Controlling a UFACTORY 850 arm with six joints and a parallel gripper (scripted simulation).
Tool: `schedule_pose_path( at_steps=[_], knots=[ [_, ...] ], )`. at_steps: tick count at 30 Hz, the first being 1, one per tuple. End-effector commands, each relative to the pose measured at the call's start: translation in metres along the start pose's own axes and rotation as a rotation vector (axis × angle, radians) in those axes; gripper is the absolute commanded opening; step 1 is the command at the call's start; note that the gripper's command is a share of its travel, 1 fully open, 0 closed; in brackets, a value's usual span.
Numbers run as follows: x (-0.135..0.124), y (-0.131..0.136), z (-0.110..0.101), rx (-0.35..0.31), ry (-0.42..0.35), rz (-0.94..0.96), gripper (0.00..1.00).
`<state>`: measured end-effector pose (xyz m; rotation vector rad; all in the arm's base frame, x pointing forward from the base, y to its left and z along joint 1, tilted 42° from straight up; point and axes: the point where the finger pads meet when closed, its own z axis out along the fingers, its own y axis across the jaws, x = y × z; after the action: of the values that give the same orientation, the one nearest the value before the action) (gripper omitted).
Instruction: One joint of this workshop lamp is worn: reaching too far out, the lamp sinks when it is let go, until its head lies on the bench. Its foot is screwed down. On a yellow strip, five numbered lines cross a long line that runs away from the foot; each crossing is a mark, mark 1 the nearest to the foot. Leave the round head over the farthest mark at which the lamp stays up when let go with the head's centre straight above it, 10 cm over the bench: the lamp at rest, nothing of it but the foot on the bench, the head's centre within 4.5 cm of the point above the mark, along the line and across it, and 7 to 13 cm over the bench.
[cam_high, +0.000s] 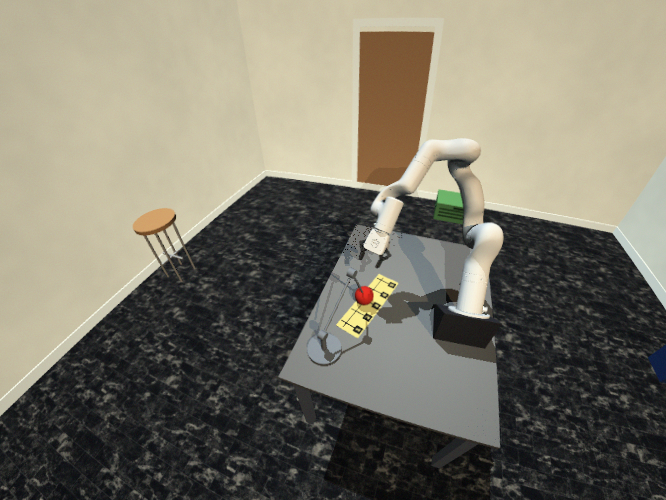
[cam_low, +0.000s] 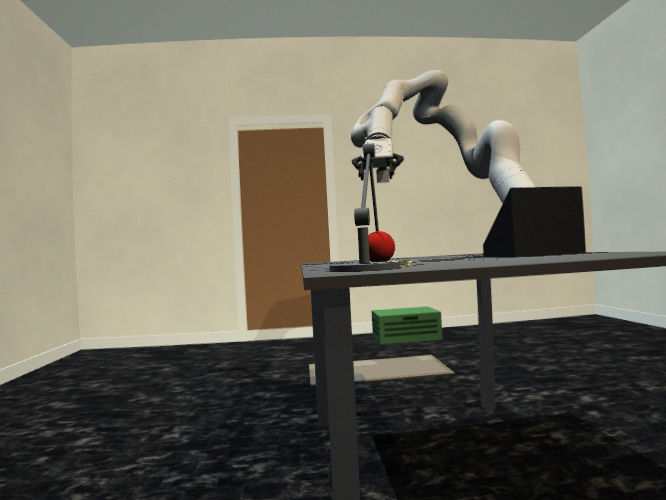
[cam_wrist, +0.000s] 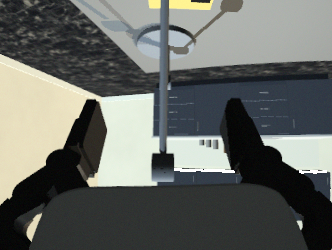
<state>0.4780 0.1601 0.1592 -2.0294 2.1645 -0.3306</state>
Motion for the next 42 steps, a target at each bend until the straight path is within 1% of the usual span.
schedule_pose_path(
  at_steps=[1,21,36,38,42],
  knots=[
    [-0.001,-0.001,-0.001,0.001,-0.001,0.0,1.0],
    [-0.001,-0.001,-0.001,0.001,-0.001,0.0,1.0],
    [-0.034,-0.002,-0.044,0.001,-0.001,0.0,1.0],
    [-0.034,-0.002,-0.044,0.001,-0.001,0.0,1.0],
    [-0.042,-0.003,-0.054,0.002,-0.001,0.0,1.0]
  ],
)
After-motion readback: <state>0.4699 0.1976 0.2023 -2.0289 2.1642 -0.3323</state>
